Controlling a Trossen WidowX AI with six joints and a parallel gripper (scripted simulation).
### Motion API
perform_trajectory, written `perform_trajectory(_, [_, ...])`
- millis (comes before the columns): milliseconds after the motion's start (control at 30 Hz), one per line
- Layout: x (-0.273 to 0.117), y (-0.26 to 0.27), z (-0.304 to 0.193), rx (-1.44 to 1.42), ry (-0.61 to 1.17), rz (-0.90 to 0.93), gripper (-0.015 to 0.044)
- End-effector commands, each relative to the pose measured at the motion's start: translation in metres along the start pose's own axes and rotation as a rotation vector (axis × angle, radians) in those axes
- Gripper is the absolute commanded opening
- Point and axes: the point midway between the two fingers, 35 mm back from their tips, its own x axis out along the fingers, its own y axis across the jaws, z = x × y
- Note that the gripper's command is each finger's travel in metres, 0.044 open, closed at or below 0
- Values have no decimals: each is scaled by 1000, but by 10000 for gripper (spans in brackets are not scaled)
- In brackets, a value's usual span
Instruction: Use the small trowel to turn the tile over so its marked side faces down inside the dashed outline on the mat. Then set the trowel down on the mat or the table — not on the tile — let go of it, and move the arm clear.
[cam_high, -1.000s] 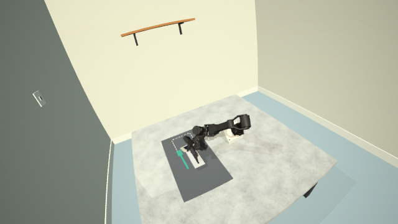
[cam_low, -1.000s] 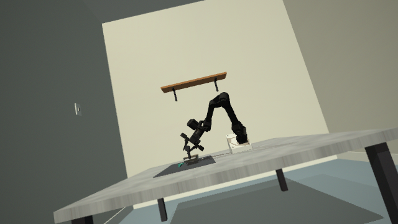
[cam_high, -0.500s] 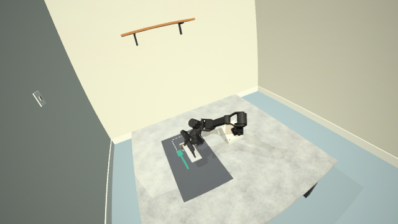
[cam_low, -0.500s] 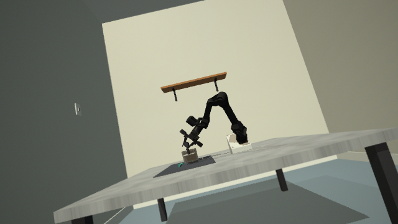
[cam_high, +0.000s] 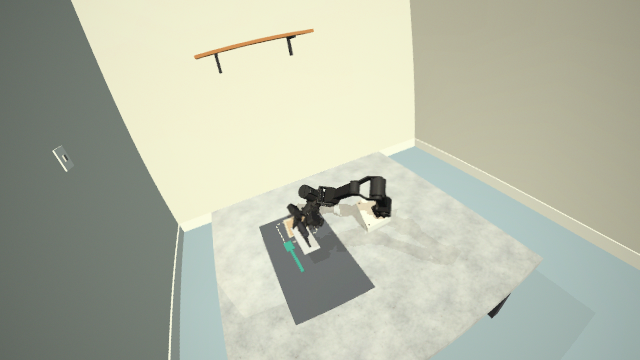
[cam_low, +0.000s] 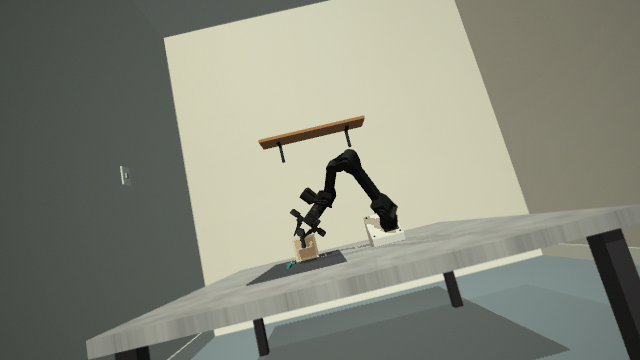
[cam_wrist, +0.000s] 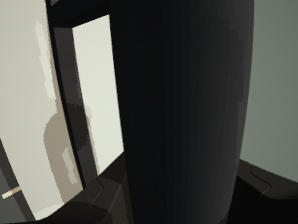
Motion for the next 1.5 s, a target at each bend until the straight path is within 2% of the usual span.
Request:
perform_trajectory(0, [-1,-7,-4,-17,-3,-16,0])
perform_trajectory(733, [18,15,-39,-18,-3,-17,0])
perform_trajectory(1467, [-4,-16,19,-11,-2,-16,0])
